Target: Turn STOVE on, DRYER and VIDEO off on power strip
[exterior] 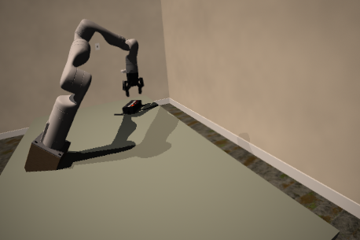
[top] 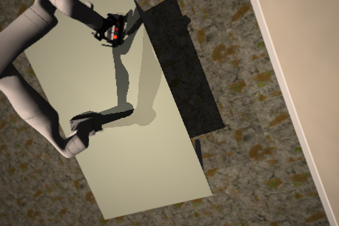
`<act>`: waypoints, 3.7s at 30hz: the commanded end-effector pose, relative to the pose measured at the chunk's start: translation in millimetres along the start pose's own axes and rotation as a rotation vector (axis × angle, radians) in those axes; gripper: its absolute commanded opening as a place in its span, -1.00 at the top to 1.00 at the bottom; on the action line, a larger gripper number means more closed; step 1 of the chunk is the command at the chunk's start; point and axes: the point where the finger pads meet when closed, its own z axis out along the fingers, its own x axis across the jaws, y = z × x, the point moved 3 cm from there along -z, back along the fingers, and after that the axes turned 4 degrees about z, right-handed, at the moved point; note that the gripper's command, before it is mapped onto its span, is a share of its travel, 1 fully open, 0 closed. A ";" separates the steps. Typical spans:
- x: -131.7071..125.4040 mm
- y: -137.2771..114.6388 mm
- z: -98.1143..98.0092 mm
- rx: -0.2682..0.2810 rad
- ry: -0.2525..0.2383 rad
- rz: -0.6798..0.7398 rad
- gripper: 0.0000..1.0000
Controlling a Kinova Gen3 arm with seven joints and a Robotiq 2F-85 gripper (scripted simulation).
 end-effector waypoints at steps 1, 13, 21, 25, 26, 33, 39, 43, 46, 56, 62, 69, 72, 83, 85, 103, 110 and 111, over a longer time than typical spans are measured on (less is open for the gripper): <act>0.3 -0.3 -1.3 0.002 0.001 0.000 -1.00; 0.3 -0.3 -1.3 0.002 0.001 0.000 -1.00; 0.3 -0.3 -1.3 0.002 0.001 0.000 -1.00; 0.3 -0.3 -1.3 0.002 0.001 0.000 -1.00; 0.3 -0.3 -1.3 0.002 0.001 0.000 -1.00; 0.3 -0.3 -1.3 0.002 0.001 0.000 -1.00; 0.3 -0.3 -1.3 0.002 0.001 0.000 -1.00; 0.3 -0.3 -1.3 0.002 0.001 0.000 -1.00; 0.3 -0.3 -1.3 0.002 0.001 0.000 -1.00; 0.3 -0.3 -1.3 0.002 0.001 0.000 -1.00; 0.3 -0.3 -1.3 0.002 0.001 0.000 -1.00; -1.1 -5.6 -6.2 0.002 0.005 0.028 -1.00; -3.9 -14.9 -14.8 0.003 0.010 0.076 -1.00; -21.4 -54.0 -52.1 0.005 0.036 0.282 -1.00; -25.1 -60.2 -58.2 0.005 0.040 0.316 -1.00; -29.8 -67.4 -65.5 0.005 0.046 0.356 -1.00; -28.5 -63.0 -60.2 0.006 0.044 0.401 -1.00; -27.5 -59.5 -56.2 0.007 0.043 0.435 -1.00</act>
